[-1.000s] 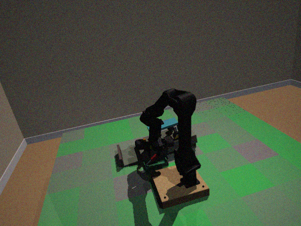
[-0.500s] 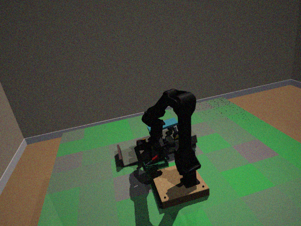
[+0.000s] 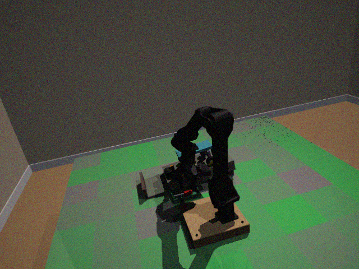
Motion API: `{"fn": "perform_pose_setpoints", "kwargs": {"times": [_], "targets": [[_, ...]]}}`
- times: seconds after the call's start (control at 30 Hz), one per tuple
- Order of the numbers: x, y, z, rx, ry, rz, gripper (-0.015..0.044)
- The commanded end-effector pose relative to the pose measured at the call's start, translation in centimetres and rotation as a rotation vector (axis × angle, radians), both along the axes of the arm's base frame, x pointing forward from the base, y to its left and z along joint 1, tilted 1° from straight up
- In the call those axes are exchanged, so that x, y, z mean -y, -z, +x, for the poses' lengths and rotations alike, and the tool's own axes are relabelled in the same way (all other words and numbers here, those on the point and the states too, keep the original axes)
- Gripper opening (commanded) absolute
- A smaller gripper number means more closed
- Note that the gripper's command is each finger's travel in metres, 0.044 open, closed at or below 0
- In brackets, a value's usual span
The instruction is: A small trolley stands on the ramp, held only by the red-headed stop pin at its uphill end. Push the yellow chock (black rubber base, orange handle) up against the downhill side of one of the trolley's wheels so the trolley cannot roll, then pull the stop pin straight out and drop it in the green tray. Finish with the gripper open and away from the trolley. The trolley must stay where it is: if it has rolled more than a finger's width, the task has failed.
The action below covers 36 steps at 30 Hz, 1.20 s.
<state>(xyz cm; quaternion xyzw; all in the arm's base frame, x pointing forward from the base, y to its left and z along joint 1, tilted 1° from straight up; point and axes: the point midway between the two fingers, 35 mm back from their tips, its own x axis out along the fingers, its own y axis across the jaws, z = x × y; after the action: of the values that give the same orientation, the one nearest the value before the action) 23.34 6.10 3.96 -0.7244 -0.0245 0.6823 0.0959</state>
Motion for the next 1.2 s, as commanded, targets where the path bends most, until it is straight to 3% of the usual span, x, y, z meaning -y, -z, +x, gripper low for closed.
{"fn": "perform_pose_setpoints", "kwargs": {"times": [0.0, 0.2, 0.6, 0.73, 1.17], "targets": [[0.1, 0.3, -0.2, -0.004, -0.004, 0.003, 0.0190], [0.0, 0.0, 0.0, 0.000, 0.000, 0.000, 0.0340], [0.1, -2.4, -0.4, -0.004, -0.004, 0.003, 0.0340], [0.2, -3.3, -0.5, -0.004, -0.004, 0.003, 0.0440], [0.2, -6.9, -0.7, -0.004, -0.004, 0.003, 0.0440]]}}
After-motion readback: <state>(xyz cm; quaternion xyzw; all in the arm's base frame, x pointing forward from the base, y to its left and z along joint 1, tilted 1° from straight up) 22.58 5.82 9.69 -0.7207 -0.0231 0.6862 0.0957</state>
